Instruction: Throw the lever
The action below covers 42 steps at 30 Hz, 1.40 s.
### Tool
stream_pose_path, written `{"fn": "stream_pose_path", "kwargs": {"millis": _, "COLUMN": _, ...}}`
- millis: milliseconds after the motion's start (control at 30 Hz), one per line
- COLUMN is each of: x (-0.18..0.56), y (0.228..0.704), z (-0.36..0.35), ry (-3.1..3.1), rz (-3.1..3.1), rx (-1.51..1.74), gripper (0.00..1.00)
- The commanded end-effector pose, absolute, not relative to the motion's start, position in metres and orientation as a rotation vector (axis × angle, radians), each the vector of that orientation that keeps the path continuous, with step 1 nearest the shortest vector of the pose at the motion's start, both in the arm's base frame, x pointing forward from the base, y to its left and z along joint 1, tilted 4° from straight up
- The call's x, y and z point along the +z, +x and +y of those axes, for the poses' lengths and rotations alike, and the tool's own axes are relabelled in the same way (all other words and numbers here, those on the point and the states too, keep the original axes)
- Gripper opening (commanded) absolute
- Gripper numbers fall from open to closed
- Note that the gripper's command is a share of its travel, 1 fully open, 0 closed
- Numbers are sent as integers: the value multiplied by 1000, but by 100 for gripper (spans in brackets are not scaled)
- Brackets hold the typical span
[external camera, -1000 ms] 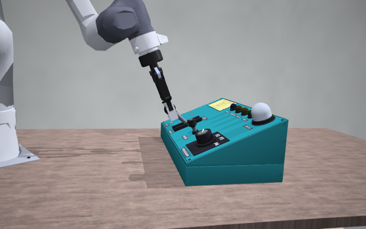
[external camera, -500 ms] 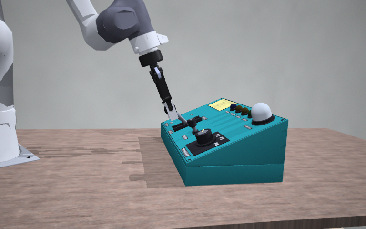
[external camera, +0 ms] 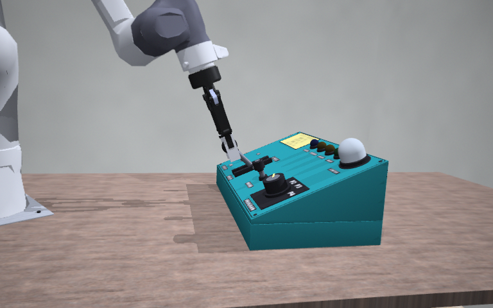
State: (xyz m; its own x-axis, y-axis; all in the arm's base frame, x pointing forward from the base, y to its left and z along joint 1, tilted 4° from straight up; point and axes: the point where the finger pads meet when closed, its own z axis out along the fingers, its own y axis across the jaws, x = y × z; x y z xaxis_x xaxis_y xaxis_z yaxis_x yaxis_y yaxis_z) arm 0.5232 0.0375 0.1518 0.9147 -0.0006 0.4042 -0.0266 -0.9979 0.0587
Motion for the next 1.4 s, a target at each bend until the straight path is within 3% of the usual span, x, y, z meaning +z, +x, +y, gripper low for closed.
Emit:
{"fn": "stream_pose_path", "kwargs": {"millis": 0, "x": 161, "y": 532, "z": 38, "ry": 3012, "rz": -21, "rx": 663, "gripper": 0}}
{"fn": "stream_pose_path", "kwargs": {"millis": 1367, "x": 181, "y": 573, "z": 38, "ry": 3012, "rz": -20, "rx": 663, "gripper": 0}}
